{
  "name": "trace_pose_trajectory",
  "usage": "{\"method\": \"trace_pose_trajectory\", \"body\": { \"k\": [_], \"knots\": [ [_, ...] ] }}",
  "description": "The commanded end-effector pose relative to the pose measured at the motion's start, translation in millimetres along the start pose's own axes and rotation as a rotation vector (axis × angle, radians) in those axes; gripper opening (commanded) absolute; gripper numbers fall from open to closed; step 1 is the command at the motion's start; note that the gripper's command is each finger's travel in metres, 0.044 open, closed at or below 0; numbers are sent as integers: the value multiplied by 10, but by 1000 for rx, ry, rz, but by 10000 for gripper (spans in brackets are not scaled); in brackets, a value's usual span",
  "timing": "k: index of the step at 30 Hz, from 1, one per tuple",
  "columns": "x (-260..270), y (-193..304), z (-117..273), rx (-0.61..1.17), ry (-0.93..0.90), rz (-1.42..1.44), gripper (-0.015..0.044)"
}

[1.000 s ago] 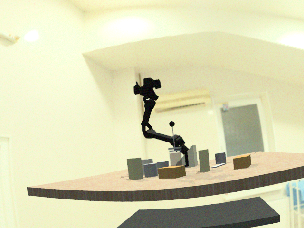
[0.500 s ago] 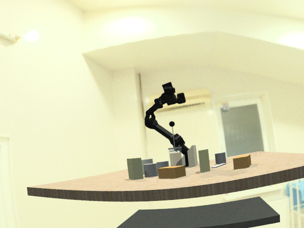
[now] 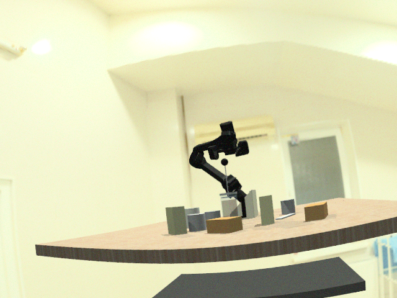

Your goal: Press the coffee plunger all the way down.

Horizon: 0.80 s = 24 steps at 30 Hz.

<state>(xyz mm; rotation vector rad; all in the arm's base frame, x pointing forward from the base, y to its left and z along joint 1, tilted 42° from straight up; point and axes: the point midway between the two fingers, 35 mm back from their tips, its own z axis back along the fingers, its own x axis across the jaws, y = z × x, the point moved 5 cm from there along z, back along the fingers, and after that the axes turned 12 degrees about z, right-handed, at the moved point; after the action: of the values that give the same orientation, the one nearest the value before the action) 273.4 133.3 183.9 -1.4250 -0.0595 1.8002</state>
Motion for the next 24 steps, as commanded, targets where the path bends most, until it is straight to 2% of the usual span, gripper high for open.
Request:
{"method": "trace_pose_trajectory", "body": {
  "k": [1, 24],
  "knots": [
    [2, 37, -16, -9, -3, -8, 440],
    [-1, 33, -365, -10, -1, -10, 440]
  ]
}}
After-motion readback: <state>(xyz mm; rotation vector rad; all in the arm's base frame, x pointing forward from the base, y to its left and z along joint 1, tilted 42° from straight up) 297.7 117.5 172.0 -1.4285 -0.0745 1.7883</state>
